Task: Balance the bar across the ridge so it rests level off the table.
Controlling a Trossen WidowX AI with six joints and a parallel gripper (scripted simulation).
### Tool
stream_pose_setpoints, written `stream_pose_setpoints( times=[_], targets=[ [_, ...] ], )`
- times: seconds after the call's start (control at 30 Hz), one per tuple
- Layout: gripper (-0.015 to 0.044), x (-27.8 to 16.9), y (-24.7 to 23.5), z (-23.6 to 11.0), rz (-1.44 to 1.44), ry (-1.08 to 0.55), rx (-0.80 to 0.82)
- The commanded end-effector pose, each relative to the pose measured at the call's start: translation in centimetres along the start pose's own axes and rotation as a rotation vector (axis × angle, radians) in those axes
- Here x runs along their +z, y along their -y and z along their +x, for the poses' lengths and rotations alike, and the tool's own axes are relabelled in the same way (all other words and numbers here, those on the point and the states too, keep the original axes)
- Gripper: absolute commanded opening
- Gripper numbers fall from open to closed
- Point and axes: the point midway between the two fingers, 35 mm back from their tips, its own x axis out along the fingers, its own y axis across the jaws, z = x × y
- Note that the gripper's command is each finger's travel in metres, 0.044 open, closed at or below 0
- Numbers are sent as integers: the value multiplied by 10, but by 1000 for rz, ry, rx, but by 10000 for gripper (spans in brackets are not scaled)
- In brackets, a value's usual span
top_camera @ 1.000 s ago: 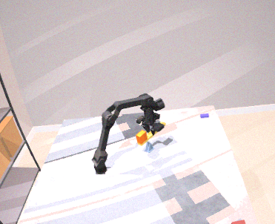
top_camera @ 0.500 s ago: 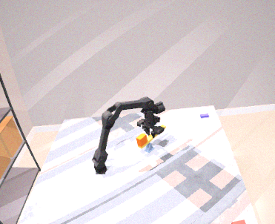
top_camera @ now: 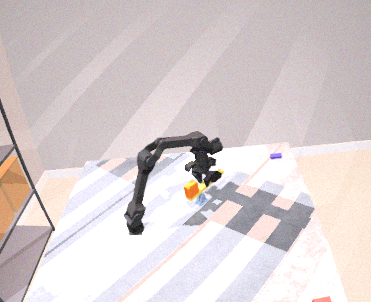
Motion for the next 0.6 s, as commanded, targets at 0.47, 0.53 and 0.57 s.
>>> stream_pose_setpoints(
  times=[0.47,0.53,0.57],
  targets=[
    [0,0,1,-1,0,8,-7],
    [0,0,1,-1,0,8,-7],
    [0,0,1,-1,0,8,-7]
  ],
)
